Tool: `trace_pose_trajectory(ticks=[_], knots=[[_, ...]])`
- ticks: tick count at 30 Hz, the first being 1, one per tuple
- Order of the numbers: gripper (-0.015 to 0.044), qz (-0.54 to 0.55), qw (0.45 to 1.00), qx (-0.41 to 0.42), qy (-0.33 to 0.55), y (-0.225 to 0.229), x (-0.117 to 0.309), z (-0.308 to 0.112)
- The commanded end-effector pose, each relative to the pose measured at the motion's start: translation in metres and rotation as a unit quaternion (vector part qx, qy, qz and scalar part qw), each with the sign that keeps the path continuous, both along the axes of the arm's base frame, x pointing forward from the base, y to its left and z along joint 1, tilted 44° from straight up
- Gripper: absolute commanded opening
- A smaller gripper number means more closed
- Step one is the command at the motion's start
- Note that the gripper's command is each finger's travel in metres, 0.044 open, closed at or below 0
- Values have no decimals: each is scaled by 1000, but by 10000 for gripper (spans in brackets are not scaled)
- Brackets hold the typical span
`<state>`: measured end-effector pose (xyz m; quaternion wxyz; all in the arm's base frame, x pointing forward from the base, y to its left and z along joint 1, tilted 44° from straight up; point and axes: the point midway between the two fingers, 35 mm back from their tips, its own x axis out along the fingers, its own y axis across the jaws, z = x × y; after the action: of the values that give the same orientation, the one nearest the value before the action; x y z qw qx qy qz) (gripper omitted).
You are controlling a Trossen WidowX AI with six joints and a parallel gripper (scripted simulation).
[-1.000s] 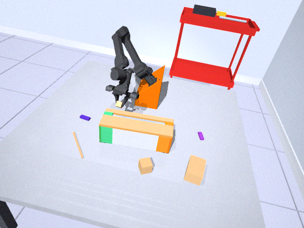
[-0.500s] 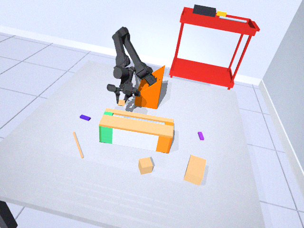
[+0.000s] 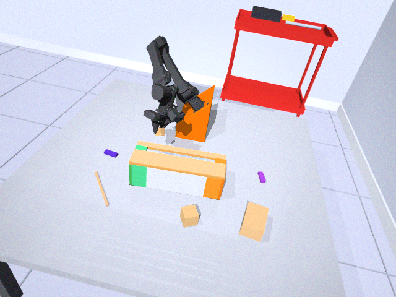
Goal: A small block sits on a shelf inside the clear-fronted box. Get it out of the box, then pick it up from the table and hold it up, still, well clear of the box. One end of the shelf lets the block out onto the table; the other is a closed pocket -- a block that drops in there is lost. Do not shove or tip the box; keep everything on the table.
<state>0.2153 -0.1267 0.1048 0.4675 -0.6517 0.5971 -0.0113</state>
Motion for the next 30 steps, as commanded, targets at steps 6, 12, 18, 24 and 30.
trace_pose_trajectory(ticks=[6,12,18,24,30], knots=[[0,90,986,-61,129,6,-2,4],[0,150,959,-103,218,9,-4,6],[0,206,918,-144,305,13,-5,9],[0,258,865,-183,389,17,-6,11],[0,304,800,-220,468,20,-8,14]])
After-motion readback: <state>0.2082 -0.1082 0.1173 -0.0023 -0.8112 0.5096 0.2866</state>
